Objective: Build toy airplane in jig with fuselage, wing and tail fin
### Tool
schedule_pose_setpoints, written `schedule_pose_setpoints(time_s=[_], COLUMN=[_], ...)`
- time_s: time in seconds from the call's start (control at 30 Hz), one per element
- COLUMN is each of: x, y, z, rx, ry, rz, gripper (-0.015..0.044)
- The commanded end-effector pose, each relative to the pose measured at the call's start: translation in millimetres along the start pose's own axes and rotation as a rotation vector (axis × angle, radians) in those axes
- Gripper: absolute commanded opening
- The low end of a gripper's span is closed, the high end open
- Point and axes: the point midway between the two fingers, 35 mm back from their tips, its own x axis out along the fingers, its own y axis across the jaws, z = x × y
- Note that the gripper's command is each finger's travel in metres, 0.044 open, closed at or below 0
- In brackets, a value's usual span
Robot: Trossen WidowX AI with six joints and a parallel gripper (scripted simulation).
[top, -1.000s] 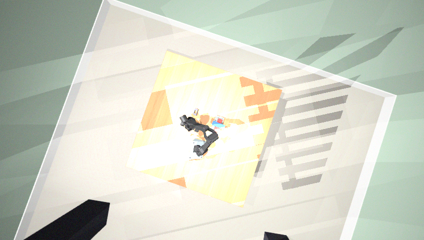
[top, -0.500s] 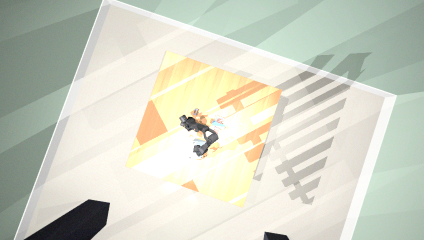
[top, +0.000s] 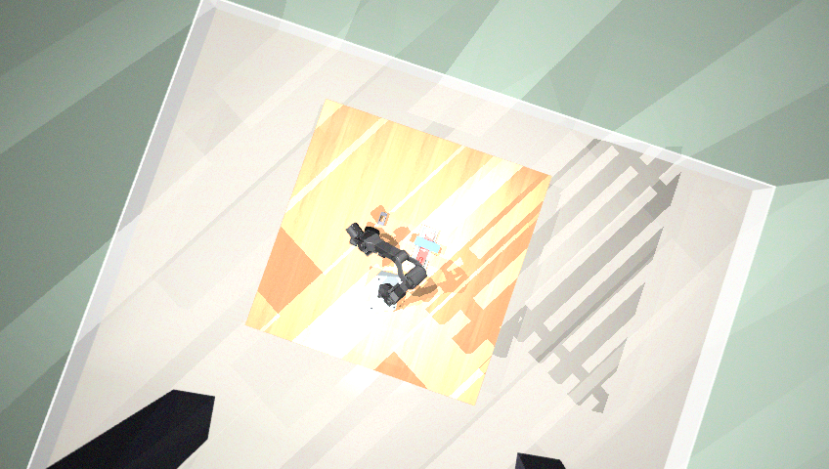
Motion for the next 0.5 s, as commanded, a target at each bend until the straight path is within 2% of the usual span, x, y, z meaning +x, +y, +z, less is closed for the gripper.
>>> schedule_pose_setpoints(time_s=[0.0,0.47], x=[-13.4,-56.9], y=[2.1,0.2], z=[1.8,-1.0], rx=[0.007,0.004], ry=[-0.002,-0.005], rz=[0.009,0.008], gripper=[0.0,0.0])
